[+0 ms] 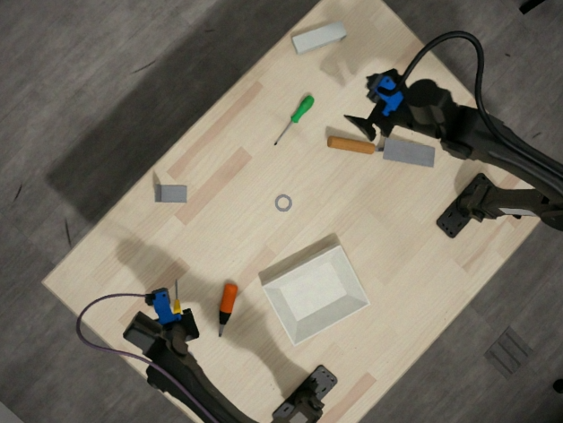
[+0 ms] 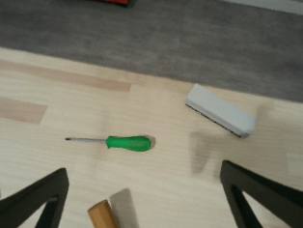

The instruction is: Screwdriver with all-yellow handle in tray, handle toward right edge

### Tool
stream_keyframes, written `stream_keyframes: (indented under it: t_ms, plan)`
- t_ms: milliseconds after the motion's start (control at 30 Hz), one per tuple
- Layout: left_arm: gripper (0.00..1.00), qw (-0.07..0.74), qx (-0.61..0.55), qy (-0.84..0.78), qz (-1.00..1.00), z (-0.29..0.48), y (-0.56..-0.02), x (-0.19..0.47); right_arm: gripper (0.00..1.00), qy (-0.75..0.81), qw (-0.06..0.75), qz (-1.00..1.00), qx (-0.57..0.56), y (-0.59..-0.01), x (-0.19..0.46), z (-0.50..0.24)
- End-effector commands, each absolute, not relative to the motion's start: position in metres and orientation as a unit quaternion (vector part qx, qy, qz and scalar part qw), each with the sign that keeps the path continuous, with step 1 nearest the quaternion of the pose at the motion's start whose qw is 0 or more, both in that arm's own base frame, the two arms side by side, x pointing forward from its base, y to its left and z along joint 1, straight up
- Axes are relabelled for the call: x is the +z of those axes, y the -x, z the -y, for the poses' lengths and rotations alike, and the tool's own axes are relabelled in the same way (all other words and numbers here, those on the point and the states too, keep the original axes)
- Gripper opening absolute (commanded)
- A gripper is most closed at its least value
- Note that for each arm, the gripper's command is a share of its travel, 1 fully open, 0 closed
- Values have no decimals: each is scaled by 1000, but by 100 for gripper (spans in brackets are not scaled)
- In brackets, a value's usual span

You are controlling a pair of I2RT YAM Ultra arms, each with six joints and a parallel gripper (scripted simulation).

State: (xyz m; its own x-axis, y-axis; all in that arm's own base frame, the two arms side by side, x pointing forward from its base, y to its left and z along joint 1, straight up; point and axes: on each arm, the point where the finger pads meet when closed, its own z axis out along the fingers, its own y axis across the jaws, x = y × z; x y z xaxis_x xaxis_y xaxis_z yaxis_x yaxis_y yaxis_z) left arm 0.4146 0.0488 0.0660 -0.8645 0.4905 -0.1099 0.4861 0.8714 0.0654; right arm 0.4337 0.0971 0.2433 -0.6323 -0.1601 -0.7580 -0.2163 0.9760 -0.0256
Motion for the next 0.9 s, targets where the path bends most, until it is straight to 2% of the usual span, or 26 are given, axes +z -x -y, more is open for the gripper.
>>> stream_keyframes:
  t_ms: [0,200,367,733,867]
  plan:
    - [52,22,5,-327,-945,-47,-412,70,100,86,516,-852,28,-443,289,-84]
    - [52,-3,3,-378,-926,-47,-422,59,100,44,636,-770,24,-410,361,-44]
    - [52,6,4,-375,-927,-47,-431,56,100,14,699,-715,15,-388,402,-16]
    - [52,7,5,-375,-927,-47,-432,57,100,-2,720,-694,-2,-378,419,1]
    - [52,7,5,-375,-927,-47,-432,57,100,26,715,-699,25,-392,415,-25]
